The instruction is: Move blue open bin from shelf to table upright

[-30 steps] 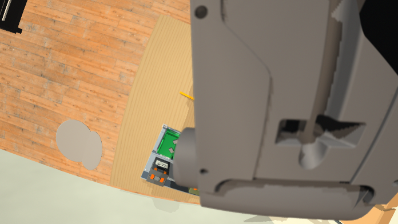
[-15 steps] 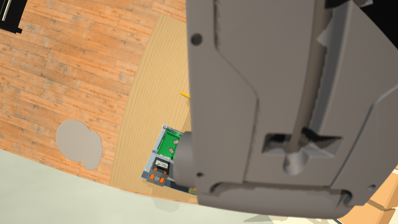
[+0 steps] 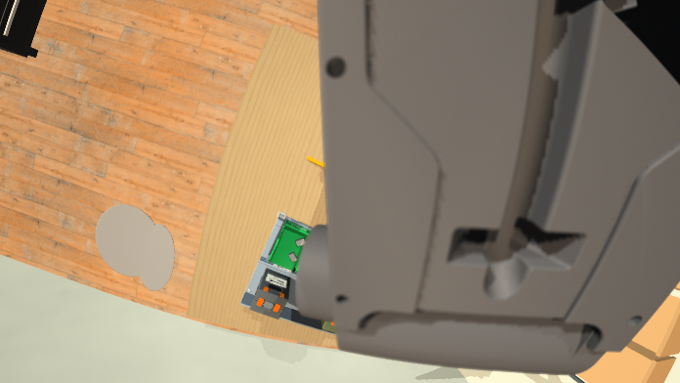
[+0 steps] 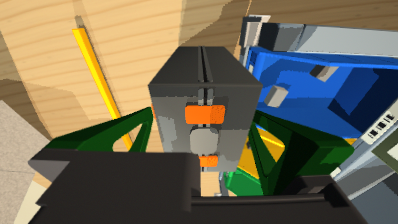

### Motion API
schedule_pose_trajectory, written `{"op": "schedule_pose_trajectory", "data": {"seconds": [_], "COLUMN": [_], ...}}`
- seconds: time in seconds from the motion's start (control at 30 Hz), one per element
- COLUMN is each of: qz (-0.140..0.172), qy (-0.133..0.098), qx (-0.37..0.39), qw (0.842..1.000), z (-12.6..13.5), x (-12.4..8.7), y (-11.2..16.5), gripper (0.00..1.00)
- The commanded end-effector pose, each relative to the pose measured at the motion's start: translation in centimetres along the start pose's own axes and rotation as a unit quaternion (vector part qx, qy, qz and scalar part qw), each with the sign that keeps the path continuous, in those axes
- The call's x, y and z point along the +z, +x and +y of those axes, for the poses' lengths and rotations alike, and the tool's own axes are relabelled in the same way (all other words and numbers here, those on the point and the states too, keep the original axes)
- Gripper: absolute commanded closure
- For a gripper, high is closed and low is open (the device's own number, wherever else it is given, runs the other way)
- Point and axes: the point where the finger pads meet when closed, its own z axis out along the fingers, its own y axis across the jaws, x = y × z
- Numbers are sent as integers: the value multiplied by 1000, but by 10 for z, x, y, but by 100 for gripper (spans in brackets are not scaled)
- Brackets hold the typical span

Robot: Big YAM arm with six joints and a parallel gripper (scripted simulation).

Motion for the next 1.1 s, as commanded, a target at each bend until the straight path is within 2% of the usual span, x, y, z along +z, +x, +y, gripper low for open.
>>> {"op": "schedule_pose_trajectory", "data": {"seconds": [0.0,0.7,0.73,0.8,0.87,1.07], "qz": [0,0,0,0,3,4], "qy": [2,2,2,2,-8,-8], "qx": [5,5,5,5,1,1], "qw": [1000,1000,1000,1000,1000,1000], "z": [-11,-11,-11,-11,-3,-3], "x": [9,9,9,9,10,10], "y": [3,3,3,3,6,6], "gripper": [0,0,100,100,100,100]}}
